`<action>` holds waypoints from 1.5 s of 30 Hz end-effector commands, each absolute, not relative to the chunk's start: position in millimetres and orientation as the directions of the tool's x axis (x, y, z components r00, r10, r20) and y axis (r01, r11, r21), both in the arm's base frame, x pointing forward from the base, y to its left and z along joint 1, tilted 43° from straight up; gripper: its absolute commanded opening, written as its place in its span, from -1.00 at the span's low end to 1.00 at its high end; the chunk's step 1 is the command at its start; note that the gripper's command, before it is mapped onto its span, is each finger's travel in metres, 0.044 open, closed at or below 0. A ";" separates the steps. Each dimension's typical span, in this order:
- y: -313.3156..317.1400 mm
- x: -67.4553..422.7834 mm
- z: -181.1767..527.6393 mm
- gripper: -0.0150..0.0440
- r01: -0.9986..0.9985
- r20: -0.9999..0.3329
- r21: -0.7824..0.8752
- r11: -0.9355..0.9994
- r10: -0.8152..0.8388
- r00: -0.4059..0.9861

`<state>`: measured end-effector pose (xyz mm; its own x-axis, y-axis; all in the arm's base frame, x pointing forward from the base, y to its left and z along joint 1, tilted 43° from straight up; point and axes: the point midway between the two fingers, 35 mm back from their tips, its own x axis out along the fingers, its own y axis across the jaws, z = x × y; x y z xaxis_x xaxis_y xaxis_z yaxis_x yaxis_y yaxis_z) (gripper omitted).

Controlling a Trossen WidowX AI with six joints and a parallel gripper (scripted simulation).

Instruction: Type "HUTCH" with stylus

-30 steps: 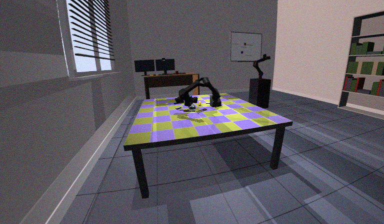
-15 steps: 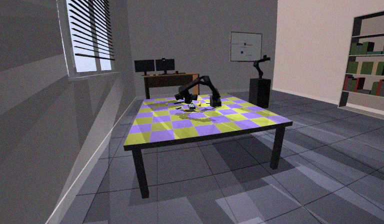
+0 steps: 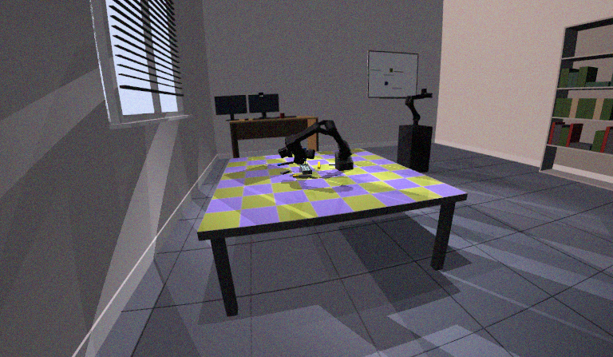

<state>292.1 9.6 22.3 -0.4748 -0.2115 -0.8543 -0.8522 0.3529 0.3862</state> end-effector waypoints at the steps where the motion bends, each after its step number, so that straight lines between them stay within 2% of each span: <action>1: 6.1 297.0 20.5 -0.49 -0.853 -0.852 0.389 0.348 -0.216 -0.477; 16: 12.4 306.7 1.9 -0.49 -0.854 -0.850 0.392 0.341 -0.221 -0.479; 19: 13.3 306.3 0.0 -0.22 -0.854 -0.850 0.392 0.341 -0.221 -0.478; 20: 13.3 306.3 0.0 -0.22 -0.854 -0.850 0.392 0.341 -0.221 -0.478; 45: 18.3 304.8 -4.7 -0.22 -0.854 -0.850 0.392 0.341 -0.221 -0.479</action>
